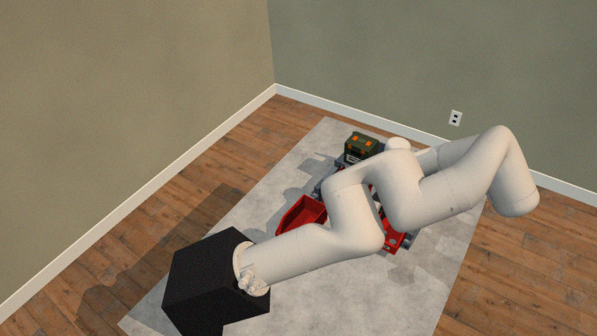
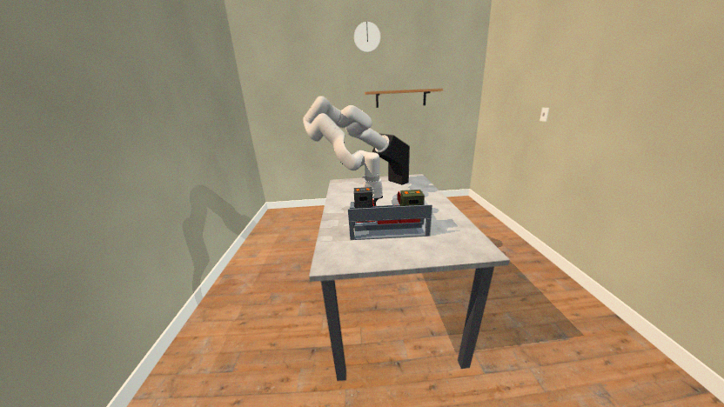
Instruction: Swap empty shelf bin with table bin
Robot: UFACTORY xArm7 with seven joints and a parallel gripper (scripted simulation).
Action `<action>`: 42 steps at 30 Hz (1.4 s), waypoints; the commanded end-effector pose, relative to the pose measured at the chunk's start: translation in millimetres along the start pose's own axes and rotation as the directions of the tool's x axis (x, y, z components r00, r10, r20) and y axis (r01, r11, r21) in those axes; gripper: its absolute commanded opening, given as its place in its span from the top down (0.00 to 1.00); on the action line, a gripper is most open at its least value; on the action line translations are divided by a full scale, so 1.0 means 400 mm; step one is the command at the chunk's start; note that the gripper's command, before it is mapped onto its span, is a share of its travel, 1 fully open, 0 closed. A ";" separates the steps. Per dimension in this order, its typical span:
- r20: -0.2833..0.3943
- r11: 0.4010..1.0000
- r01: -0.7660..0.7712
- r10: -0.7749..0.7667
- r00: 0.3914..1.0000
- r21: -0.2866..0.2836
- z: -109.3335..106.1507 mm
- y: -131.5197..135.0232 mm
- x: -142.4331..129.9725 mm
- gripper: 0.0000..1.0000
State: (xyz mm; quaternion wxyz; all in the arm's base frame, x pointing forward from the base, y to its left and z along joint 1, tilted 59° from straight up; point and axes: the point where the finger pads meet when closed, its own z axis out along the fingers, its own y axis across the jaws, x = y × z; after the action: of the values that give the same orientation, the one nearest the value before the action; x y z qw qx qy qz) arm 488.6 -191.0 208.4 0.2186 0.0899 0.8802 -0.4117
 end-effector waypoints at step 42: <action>0.017 1.000 0.001 -0.001 1.000 -0.001 -0.005 0.002 -0.033 1.00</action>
State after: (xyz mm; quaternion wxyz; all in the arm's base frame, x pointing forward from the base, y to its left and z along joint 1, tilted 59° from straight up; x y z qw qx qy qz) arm 498.9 -190.5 214.0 0.2244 0.0871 0.8787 -0.4123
